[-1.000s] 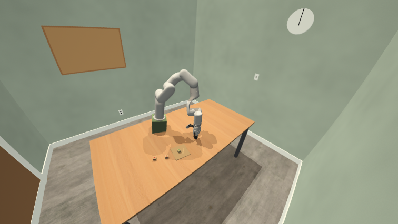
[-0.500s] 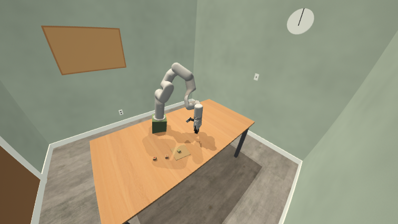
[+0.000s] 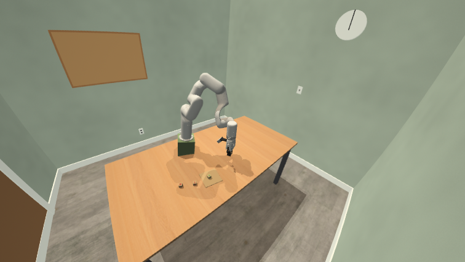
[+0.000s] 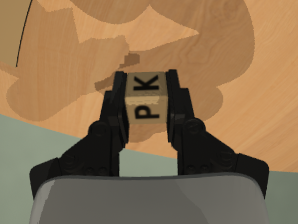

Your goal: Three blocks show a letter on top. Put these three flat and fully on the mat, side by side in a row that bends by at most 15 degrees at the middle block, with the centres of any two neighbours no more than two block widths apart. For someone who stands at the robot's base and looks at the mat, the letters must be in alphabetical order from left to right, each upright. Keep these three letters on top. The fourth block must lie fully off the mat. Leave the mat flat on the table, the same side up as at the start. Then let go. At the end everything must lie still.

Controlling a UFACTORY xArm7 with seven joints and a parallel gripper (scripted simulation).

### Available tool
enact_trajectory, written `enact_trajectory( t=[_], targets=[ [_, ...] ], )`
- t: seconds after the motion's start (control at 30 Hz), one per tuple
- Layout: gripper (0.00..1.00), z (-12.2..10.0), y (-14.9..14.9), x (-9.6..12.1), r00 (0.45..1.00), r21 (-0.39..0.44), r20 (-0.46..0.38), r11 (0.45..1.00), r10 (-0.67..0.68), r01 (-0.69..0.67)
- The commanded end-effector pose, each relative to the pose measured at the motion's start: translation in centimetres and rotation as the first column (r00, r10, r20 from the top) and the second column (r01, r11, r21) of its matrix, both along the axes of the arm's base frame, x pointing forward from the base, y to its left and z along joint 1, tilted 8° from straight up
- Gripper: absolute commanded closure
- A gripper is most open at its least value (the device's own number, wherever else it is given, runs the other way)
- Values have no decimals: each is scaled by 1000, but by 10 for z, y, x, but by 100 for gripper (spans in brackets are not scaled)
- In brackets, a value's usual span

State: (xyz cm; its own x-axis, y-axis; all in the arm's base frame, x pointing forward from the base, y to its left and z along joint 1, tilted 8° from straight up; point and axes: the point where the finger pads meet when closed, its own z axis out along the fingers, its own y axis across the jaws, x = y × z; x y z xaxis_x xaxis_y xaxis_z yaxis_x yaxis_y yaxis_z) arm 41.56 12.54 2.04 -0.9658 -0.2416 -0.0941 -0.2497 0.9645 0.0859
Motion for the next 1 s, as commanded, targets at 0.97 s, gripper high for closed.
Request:
enact_trajectory(
  t=[0.97],
  targets=[
    [79,-10,-144,4,646,-90,57,648,762,-756]
  ],
)
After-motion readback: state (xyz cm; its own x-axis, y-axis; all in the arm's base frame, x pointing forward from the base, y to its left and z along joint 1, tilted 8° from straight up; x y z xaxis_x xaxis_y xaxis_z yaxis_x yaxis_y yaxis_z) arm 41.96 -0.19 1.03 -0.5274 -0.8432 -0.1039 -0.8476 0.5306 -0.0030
